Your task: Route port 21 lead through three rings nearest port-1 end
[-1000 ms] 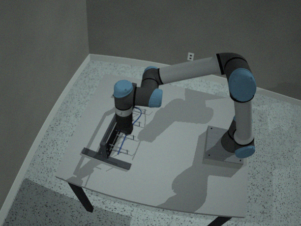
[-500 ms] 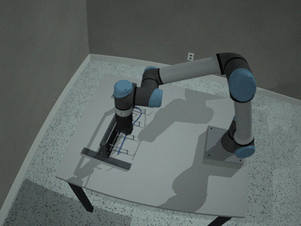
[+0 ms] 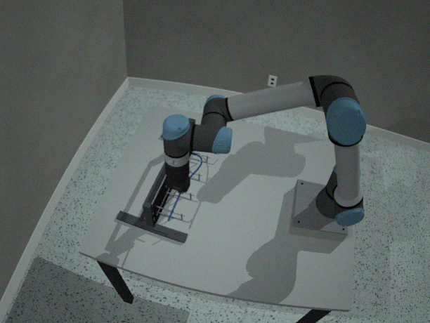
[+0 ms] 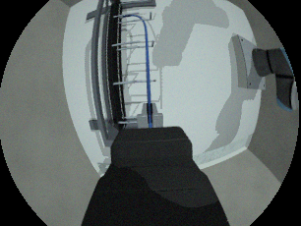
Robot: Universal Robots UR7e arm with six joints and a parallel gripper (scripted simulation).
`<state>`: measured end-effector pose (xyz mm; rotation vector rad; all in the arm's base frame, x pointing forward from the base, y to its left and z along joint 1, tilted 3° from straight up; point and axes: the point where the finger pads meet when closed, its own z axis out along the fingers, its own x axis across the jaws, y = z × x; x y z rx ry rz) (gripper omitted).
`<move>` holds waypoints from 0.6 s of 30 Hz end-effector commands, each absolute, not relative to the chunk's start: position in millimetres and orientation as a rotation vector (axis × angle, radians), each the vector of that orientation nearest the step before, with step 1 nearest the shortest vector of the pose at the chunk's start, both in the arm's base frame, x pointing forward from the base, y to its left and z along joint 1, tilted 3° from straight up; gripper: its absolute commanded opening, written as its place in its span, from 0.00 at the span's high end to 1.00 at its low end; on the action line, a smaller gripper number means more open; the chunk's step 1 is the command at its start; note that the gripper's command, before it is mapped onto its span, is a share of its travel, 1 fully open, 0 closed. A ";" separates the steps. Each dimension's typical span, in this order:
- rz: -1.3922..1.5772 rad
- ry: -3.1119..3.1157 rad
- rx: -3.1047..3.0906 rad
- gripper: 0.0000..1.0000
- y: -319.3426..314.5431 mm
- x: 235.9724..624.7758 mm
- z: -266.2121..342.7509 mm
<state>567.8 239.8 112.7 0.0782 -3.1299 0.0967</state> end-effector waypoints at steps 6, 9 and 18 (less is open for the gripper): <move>0.095 -3.132 0.079 1.00 240.1 568.1 109.6; 0.095 -3.132 0.079 1.00 240.0 568.1 108.8; 0.095 -3.132 0.079 1.00 239.4 568.1 98.7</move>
